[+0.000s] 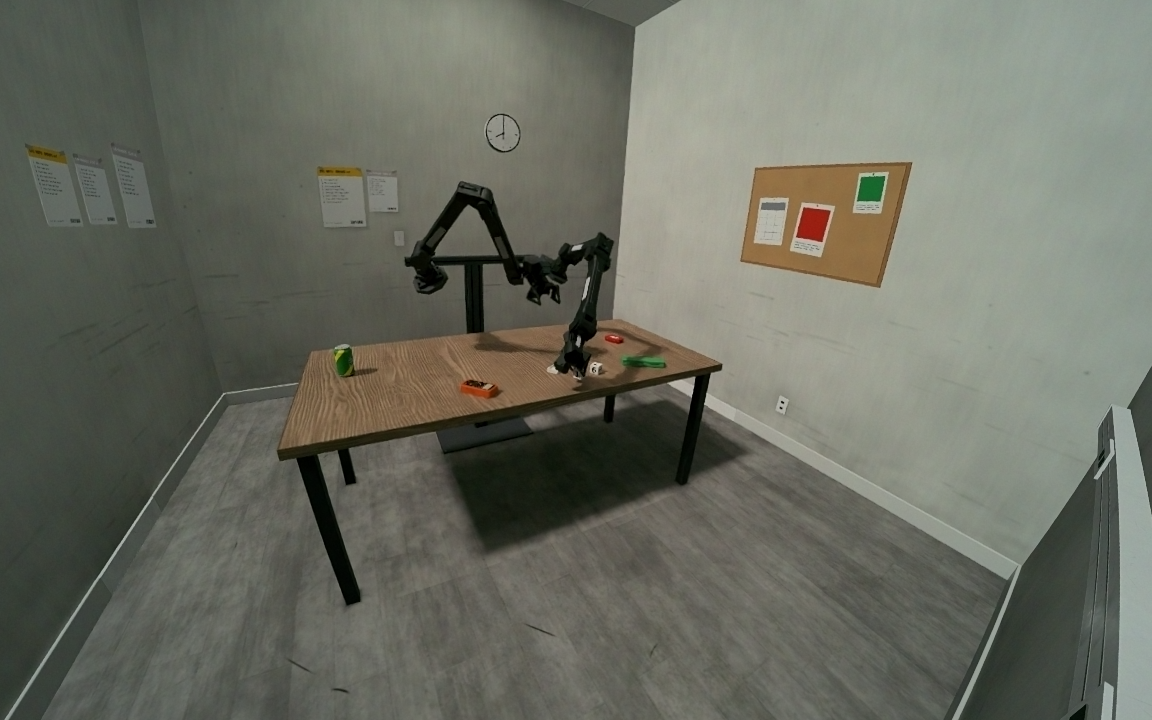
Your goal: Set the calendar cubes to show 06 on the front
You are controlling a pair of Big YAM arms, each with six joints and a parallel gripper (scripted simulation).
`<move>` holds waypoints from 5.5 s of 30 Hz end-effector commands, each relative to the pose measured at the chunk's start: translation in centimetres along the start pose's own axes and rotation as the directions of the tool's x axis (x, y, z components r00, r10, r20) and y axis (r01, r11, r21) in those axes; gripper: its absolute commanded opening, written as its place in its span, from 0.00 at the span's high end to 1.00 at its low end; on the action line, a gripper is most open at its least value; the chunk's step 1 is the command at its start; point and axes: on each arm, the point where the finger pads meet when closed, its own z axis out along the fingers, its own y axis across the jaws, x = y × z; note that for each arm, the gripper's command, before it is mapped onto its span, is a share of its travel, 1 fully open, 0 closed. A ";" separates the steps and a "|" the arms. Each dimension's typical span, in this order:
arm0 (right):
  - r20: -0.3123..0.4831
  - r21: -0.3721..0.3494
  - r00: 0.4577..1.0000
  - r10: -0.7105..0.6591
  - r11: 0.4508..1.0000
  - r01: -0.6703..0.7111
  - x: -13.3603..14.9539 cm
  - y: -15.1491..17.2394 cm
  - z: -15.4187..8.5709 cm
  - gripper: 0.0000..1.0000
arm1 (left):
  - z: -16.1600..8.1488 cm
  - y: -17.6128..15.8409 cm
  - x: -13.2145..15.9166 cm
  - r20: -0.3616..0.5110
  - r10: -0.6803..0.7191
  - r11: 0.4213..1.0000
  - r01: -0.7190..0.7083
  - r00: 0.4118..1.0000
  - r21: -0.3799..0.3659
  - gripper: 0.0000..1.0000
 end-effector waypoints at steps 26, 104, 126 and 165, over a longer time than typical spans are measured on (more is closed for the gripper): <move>0.021 0.004 0.999 0.040 0.999 -0.040 -1.2 0.3 0.1 0.00 | -2.6 5.7 -6.3 0.807 -0.405 0.875 0.437 0.430 0.207 0.65; 0.021 0.004 0.999 0.040 0.999 -0.040 -1.2 0.3 0.1 0.00 | 3.0 1.5 -0.4 0.977 -0.202 0.847 0.488 -0.068 0.210 0.65; 0.021 0.004 0.999 0.040 0.999 -0.040 -1.2 0.3 0.1 0.00 | 0.6 1.2 3.4 0.982 -0.169 0.835 0.517 -0.081 0.186 0.02; 0.066 -0.394 0.955 -0.289 0.872 0.291 -2.8 -0.5 0.7 0.00 | -2.5 2.0 2.9 0.523 -0.851 0.428 0.516 -0.047 0.742 0.36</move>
